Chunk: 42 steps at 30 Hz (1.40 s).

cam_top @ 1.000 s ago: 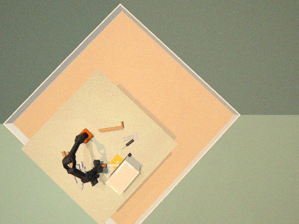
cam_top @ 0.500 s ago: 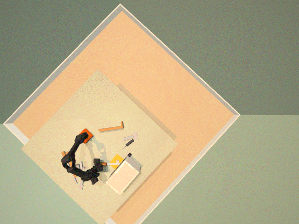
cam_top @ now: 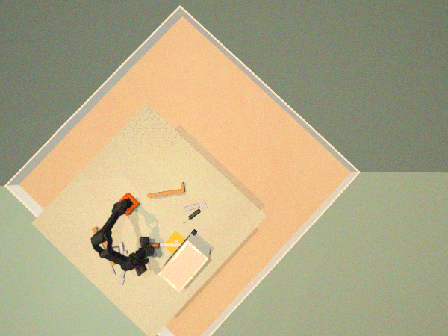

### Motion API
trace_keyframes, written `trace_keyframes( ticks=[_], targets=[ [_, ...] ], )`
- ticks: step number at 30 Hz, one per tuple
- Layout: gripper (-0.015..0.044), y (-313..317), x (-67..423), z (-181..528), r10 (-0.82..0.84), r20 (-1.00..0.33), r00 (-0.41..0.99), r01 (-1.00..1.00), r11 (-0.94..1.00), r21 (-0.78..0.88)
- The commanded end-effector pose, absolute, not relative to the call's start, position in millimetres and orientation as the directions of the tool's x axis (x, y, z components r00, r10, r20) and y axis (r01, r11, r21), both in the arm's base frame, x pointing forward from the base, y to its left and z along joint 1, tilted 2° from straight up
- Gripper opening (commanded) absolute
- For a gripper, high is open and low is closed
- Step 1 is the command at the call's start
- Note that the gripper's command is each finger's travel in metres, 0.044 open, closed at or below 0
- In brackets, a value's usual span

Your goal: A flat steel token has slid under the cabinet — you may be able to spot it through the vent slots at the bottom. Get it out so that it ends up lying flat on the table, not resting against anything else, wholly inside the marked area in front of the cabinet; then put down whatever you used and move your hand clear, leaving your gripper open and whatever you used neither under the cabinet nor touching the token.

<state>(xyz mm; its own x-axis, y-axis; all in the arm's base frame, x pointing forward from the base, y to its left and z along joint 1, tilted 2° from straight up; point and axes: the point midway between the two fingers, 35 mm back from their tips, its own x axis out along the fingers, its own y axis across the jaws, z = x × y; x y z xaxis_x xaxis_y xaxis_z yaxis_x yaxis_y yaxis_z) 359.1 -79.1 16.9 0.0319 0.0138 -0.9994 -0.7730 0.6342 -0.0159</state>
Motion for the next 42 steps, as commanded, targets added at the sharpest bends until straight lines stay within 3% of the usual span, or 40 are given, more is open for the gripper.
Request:
trace_keyframes(
  ticks=[1,42],
  targets=[
    [0.0000,-85.1,353.6,15.6,0.018,-0.999,0.029,-0.774,0.633,-0.011],
    [0.0000,-136.0,319.6,14.8,0.010,-1.000,0.027,-0.772,0.635,-0.014]
  ],
)
